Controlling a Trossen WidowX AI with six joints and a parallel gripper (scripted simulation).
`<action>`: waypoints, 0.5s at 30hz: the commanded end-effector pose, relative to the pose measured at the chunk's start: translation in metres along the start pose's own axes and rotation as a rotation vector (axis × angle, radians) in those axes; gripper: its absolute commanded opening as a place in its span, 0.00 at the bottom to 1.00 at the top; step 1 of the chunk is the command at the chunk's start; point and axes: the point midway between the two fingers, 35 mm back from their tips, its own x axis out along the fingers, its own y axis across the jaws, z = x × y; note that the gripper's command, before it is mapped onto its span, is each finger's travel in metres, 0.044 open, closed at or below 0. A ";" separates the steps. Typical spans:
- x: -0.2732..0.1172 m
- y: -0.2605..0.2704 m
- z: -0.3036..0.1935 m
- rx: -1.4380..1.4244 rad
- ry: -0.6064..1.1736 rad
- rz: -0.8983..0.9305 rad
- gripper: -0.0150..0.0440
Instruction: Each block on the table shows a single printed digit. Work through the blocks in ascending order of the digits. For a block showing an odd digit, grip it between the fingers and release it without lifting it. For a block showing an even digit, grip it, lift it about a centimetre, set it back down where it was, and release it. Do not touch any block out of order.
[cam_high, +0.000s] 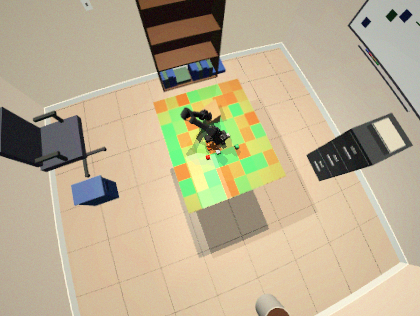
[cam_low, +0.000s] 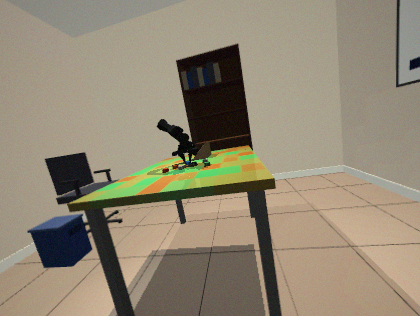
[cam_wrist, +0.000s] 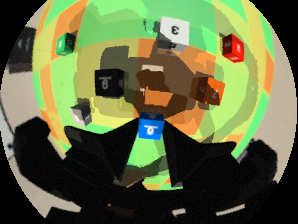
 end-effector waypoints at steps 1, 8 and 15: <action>0.000 0.000 0.000 -0.006 -0.001 -0.004 0.46; -0.006 0.000 0.000 -0.006 -0.001 -0.003 0.46; -0.014 0.000 0.000 -0.006 -0.001 -0.003 0.46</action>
